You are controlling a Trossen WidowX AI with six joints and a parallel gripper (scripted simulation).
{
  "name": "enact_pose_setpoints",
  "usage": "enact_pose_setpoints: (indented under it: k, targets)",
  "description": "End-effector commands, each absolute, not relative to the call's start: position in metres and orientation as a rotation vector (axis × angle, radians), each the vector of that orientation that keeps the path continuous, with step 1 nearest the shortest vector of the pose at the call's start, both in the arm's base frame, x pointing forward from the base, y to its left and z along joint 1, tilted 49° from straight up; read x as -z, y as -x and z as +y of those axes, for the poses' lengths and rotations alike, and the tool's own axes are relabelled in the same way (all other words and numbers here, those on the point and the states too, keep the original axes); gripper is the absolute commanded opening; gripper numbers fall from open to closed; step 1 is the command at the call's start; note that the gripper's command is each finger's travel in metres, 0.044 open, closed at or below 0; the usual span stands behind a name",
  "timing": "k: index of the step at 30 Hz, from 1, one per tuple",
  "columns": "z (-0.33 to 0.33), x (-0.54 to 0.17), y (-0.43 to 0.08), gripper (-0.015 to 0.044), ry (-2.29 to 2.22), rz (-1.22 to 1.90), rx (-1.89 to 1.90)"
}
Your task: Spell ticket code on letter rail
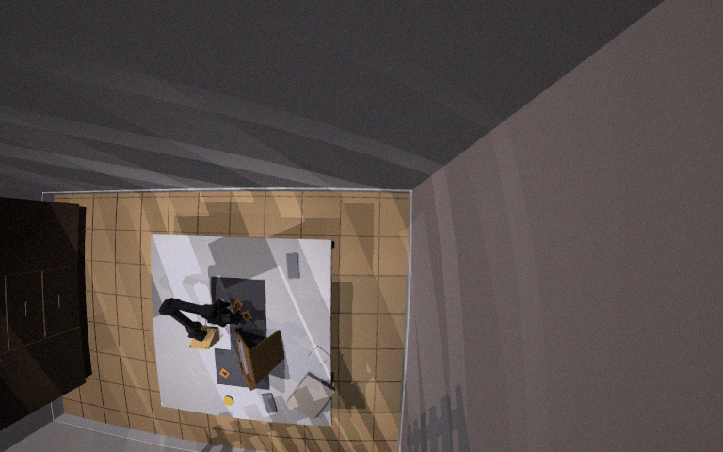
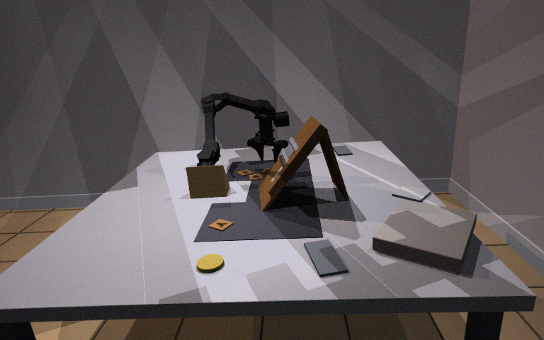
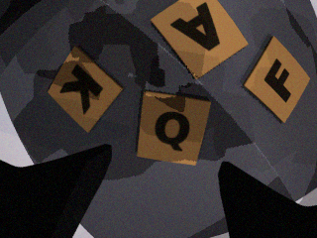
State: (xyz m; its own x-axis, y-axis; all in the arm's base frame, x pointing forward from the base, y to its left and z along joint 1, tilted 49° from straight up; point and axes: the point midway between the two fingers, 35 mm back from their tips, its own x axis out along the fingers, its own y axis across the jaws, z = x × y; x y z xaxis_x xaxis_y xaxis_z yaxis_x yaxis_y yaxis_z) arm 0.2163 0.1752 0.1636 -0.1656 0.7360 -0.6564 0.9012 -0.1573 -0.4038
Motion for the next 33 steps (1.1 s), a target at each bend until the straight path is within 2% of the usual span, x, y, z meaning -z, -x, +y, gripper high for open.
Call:
enact_pose_setpoints:
  k: [1,33]
  targets:
    - [0.186,-0.151,-0.212,0.0340,-1.877,1.895,1.240]
    - [0.209,-0.132,-0.205,0.0340,-1.879,1.897,1.239]
